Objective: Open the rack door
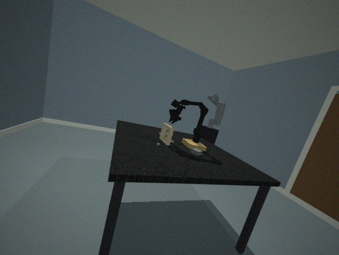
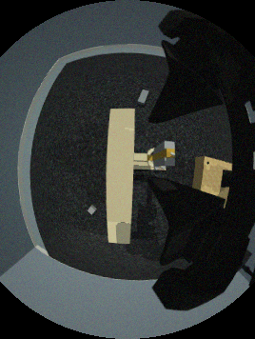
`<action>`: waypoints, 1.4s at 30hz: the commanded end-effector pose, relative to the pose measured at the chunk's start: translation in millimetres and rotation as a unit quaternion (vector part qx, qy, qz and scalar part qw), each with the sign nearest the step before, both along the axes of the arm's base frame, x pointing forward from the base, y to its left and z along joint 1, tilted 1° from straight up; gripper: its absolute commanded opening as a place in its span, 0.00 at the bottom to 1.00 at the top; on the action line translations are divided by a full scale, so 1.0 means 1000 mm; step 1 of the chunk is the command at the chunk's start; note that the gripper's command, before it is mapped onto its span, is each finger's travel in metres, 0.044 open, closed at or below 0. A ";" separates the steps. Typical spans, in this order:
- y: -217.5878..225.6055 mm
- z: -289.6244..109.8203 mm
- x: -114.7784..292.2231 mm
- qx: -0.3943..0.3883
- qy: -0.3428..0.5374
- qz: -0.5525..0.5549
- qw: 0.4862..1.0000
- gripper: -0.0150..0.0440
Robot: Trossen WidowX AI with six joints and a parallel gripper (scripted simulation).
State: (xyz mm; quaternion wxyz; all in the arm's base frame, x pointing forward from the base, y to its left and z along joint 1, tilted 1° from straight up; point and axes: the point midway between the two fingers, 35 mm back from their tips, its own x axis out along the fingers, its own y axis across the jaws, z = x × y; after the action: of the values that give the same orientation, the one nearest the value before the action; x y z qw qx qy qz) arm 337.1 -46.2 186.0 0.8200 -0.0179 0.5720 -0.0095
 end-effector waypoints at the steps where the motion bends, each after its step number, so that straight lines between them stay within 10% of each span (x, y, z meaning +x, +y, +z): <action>1: -0.002 -0.005 -0.007 0.007 0.050 0.002 0.999 0.76; 10: -0.004 -0.011 -0.025 0.024 0.164 0.004 0.986 0.76; 42: -0.005 -0.055 -0.022 0.024 0.166 0.003 0.986 0.76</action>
State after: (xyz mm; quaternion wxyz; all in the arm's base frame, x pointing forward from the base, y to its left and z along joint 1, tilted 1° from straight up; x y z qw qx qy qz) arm 315.7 -51.3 136.2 0.7147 -0.0016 0.6993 0.0085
